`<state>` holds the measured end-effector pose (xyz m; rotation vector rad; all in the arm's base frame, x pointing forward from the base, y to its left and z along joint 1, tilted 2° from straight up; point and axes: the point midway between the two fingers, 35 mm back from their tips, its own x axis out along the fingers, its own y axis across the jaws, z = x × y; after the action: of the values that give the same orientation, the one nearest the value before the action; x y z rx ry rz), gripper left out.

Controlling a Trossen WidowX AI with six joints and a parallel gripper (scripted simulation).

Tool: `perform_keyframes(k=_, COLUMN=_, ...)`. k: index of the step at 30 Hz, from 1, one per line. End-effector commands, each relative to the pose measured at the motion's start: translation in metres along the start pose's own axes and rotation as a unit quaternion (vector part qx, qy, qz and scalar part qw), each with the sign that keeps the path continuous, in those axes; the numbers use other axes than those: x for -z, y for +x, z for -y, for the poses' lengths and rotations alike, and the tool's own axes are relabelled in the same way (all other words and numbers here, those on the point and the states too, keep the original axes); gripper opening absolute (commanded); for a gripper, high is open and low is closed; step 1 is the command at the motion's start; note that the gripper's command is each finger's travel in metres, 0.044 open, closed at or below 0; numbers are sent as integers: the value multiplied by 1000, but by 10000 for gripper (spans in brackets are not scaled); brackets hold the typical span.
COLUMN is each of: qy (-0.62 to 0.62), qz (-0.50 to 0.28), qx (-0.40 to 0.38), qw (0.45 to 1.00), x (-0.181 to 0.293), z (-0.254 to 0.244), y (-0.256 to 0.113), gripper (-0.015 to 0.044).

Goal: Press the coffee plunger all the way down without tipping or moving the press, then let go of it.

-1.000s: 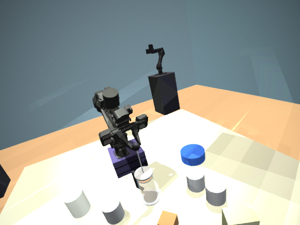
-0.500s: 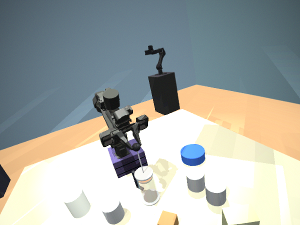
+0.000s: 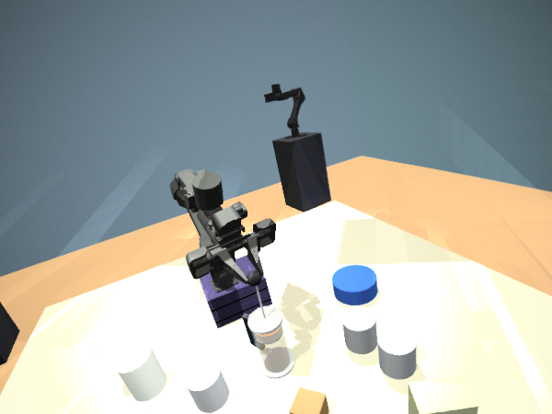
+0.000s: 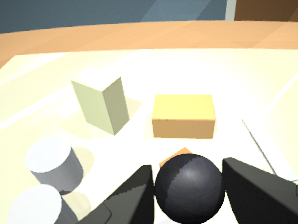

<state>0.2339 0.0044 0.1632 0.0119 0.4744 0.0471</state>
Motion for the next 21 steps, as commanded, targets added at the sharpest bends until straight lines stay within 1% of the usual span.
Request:
perform_keyframes(k=1, qy=3, qz=-23, qx=2, qw=1000, x=20, z=0, y=8, gripper=117)
perform_keyframes(k=21, qy=4, qz=-23, qx=2, qw=1000, x=47, z=0, y=27, gripper=117)
